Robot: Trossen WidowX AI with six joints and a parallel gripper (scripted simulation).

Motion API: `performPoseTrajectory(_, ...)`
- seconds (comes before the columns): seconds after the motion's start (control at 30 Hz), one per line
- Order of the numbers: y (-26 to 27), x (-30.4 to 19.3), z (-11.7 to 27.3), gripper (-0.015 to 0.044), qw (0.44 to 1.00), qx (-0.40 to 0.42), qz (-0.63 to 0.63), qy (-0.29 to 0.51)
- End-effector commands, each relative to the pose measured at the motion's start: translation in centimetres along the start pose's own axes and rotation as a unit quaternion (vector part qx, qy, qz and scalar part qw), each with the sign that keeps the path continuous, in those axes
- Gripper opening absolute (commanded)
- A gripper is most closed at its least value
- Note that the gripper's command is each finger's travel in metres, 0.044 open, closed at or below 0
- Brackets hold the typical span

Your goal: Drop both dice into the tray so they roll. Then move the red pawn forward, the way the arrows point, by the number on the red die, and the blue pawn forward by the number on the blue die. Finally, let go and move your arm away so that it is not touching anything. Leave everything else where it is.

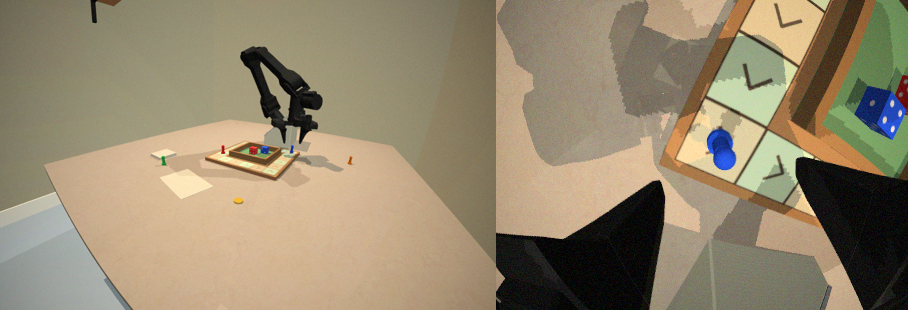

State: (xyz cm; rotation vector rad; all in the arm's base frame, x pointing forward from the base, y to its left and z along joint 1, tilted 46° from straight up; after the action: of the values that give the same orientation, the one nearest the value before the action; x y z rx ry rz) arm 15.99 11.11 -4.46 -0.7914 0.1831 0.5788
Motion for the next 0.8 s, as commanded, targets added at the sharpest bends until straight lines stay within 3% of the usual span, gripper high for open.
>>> performPoseTrajectory(0.0, 0.0, 0.3, 2.2, 0.042, 1.0, 0.004, -0.006, -0.009)
performPoseTrajectory(0.13, -0.6, 0.1, 2.8, 0.044, 1.0, 0.004, -0.023, -0.009)
performPoseTrajectory(0.5, -9.7, -6.1, 10.0, 0.044, 0.956, 0.004, -0.292, -0.006)
performPoseTrajectory(0.77, -8.6, -5.1, 9.4, 0.044, 0.966, 0.005, -0.257, -0.006)
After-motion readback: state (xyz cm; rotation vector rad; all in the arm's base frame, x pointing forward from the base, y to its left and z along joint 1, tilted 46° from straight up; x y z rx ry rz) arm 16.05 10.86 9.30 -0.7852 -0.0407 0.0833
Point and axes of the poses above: the point midway between the two fingers, 35 mm back from their tips, its own z axis back along the fingers, its own y axis across the jaws, x = y × z, the point moved 6 cm from there along z, back along the fingers, and after that the axes turned 1 degree about z, right-handed, at the moved point
